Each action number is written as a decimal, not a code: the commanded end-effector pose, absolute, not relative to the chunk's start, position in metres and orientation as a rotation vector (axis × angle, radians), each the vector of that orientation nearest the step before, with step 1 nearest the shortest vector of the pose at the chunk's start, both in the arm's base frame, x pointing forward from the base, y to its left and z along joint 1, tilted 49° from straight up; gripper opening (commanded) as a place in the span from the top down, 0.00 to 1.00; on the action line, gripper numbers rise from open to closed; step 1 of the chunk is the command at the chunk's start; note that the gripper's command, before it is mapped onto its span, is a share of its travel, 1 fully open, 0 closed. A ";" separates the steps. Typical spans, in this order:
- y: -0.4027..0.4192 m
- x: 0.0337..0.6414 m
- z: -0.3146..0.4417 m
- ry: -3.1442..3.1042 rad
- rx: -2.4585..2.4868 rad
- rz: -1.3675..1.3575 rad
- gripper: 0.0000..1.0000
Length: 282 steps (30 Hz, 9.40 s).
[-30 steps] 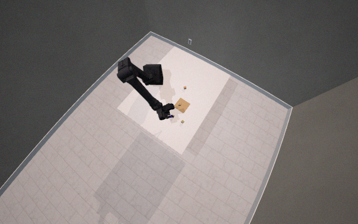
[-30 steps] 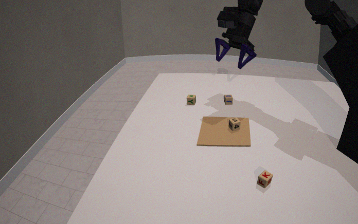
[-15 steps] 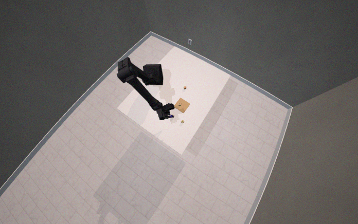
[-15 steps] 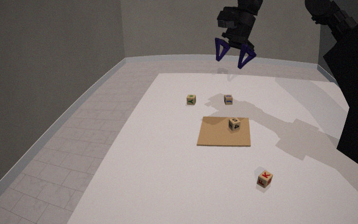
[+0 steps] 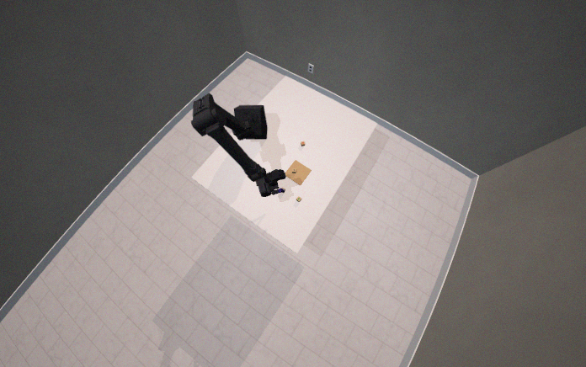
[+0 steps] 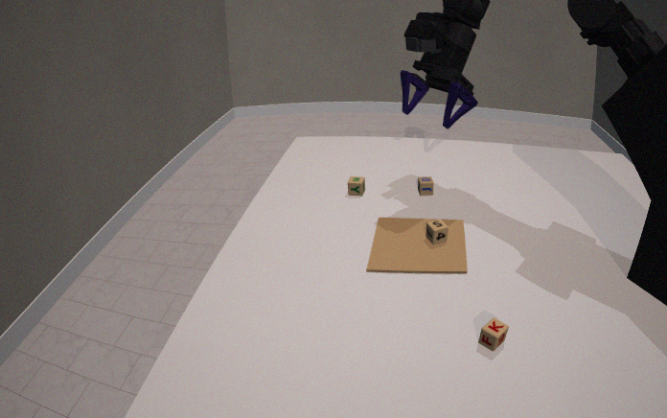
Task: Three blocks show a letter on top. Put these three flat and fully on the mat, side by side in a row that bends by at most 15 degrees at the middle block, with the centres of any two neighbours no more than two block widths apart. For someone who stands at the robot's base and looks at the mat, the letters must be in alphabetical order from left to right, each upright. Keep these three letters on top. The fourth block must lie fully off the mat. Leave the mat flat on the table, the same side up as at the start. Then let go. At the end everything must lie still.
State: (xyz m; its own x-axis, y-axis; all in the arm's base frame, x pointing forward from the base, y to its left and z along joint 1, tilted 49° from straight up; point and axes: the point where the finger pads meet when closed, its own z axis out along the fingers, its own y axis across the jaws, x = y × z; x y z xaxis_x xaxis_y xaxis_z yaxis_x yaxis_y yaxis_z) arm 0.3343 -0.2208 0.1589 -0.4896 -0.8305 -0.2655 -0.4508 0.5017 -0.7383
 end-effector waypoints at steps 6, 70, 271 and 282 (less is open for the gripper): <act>-0.225 0.336 0.161 2.127 -1.055 -0.806 0.00; -0.221 0.340 0.171 2.525 0.120 -1.052 0.00; -0.313 0.381 0.069 1.642 1.631 -0.368 0.60; -0.313 0.381 0.069 1.642 1.631 -0.368 0.60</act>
State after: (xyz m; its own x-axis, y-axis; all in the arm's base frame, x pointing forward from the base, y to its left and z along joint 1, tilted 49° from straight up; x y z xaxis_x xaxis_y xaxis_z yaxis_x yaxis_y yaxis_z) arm 0.3797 -0.3087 0.0712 0.1294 0.7184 -0.6835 0.9391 0.1325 0.3170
